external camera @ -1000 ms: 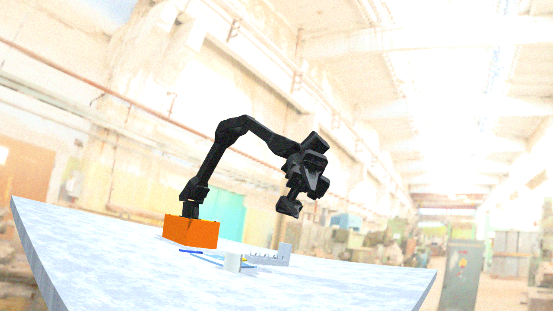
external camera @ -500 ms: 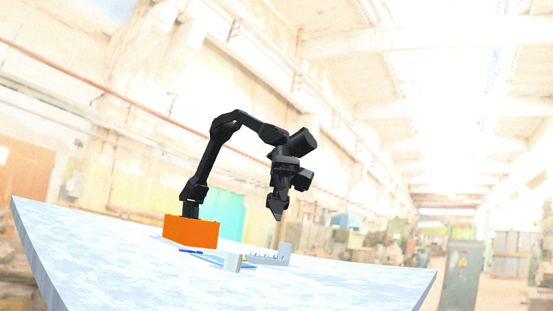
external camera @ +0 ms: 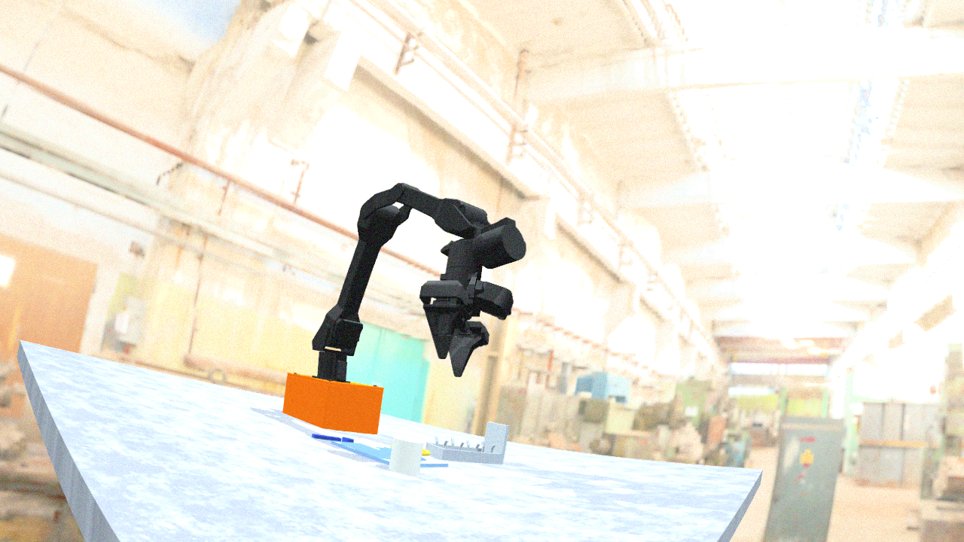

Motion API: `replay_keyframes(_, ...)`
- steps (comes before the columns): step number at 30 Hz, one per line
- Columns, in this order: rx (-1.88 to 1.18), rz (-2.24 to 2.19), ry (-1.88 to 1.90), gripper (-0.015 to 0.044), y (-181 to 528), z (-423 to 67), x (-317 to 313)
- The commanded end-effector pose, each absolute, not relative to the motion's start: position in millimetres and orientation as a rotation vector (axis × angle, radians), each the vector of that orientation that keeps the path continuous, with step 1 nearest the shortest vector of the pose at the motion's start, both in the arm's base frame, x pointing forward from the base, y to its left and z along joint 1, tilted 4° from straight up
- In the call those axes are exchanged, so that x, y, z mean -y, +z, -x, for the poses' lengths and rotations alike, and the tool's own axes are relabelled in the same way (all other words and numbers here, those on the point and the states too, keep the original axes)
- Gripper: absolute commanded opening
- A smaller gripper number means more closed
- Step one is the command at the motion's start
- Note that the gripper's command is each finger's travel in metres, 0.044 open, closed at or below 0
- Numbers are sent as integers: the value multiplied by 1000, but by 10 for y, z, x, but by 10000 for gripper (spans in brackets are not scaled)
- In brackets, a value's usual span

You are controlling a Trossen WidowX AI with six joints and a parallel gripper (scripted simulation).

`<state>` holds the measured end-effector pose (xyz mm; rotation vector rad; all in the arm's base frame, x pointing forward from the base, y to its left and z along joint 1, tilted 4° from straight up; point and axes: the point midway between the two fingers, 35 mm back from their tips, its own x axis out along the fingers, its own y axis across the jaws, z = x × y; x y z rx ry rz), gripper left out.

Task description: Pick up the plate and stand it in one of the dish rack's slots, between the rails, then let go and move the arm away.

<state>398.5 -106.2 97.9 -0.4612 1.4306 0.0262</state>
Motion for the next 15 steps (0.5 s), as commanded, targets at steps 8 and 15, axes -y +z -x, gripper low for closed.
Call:
replay_keyframes(8,-1565,102,-39,400,1098,-3444,917)
replay_keyframes(15,-1586,51,-52,400,1089,-3370,894)
